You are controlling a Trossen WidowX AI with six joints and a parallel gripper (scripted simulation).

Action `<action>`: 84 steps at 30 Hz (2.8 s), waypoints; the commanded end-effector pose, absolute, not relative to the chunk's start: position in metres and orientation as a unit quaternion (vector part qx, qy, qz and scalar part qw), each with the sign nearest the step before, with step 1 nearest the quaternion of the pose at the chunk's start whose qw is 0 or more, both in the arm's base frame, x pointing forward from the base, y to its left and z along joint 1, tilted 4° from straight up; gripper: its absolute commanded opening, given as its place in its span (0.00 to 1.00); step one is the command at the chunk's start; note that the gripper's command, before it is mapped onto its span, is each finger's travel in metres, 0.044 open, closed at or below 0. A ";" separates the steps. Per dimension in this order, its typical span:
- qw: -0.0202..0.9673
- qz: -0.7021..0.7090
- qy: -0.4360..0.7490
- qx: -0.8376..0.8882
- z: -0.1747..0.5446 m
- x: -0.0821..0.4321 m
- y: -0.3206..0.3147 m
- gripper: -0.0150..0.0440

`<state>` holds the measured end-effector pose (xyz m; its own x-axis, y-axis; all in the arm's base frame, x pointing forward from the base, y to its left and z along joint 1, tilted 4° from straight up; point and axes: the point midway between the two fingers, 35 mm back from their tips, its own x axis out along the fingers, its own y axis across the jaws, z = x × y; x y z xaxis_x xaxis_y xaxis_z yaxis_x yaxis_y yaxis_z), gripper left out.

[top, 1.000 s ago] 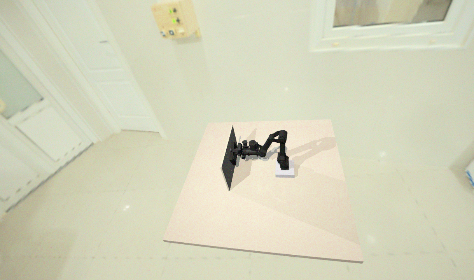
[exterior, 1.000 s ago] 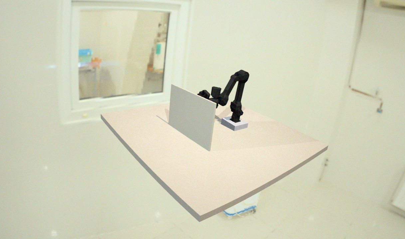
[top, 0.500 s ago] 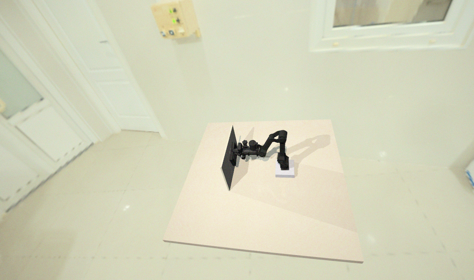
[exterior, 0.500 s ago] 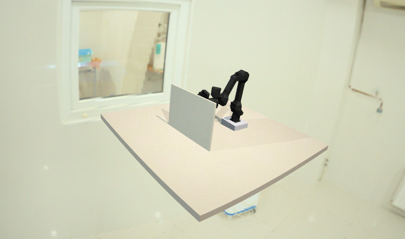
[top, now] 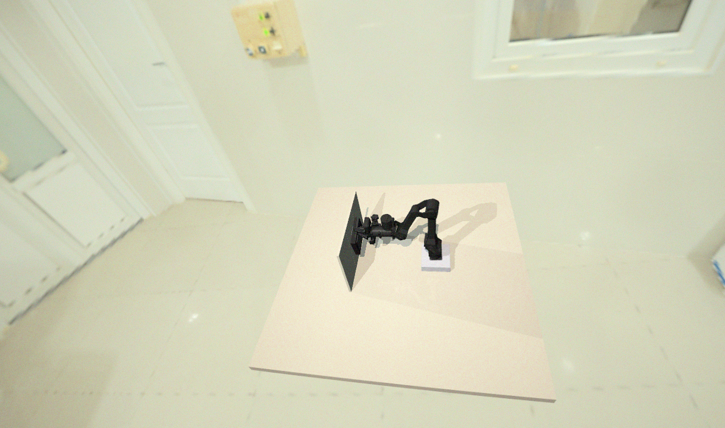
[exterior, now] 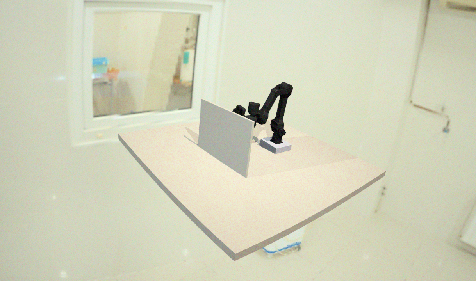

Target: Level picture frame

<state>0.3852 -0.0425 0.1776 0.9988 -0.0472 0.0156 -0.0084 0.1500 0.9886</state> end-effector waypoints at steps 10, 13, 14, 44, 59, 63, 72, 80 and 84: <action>0.735 -0.011 -0.022 0.678 0.177 0.385 -0.043 0.25; 0.729 -0.011 -0.022 0.684 0.177 0.385 -0.043 0.25; 0.726 -0.011 -0.022 0.687 0.177 0.385 -0.043 0.25; 0.684 -0.010 -0.022 0.729 0.176 0.385 -0.043 0.39; 0.720 -0.011 -0.021 0.694 0.182 0.355 -0.043 0.69; 0.759 -0.012 -0.020 0.650 0.182 0.320 -0.042 0.69; 0.800 -0.013 -0.018 0.599 0.172 0.285 -0.039 0.69; 0.806 -0.006 -0.020 0.591 0.197 0.266 -0.043 0.69; 0.814 -0.003 -0.017 0.581 0.205 0.247 -0.041 0.69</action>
